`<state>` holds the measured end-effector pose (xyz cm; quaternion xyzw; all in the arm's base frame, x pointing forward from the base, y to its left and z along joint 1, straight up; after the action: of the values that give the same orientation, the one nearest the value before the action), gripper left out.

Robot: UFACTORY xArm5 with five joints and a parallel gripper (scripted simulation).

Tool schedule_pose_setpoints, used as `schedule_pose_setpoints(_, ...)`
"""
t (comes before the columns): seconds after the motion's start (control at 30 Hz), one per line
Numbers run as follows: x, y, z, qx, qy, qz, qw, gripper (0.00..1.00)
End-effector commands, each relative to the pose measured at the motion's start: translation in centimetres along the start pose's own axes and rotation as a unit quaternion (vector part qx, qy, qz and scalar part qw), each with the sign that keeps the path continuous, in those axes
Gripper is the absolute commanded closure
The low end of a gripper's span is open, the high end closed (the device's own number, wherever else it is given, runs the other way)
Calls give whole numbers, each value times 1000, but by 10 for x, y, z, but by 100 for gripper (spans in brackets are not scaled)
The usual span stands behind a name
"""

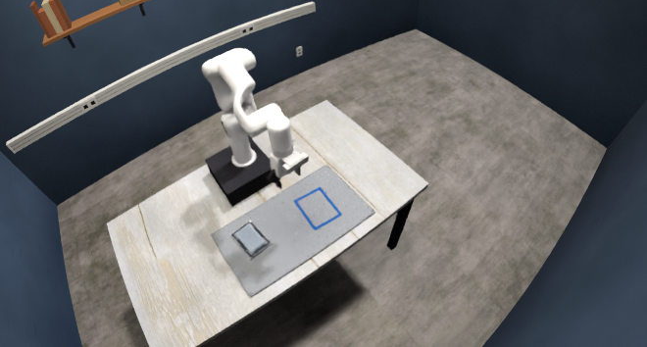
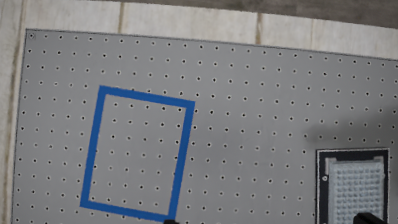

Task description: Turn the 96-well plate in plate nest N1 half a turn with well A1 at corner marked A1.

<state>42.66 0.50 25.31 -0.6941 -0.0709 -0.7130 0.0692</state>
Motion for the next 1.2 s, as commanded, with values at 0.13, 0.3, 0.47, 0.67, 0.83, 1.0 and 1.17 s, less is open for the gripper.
schedule_pose_setpoints(0.13,-20,18,-10,-1,-12,5,1000,0)
schedule_pose_setpoints(0.3,-38,34,-18,-1,-12,5,1000,0)
schedule_pose_setpoints(0.47,-55,50,-26,-1,-12,5,1000,0)
schedule_pose_setpoints(0.67,-73,65,-35,-1,-12,5,1000,0)
schedule_pose_setpoints(0.83,-87,78,-42,-1,-12,5,1000,0)
schedule_pose_setpoints(1.0,-104,94,-50,-1,-12,4,1000,0)
schedule_pose_setpoints(1.17,-122,110,-58,-1,-12,4,1000,0)
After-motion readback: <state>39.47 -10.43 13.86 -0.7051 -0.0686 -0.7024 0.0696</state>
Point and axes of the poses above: the point where the finger pads meet when closed, its own x axis back along the fingers, its own y axis across the jaws, z = x × y, the point moved 1 cm from there along x, back along the fingers, and after that the axes turned 8 degrees about x, right-handed, at the moved point
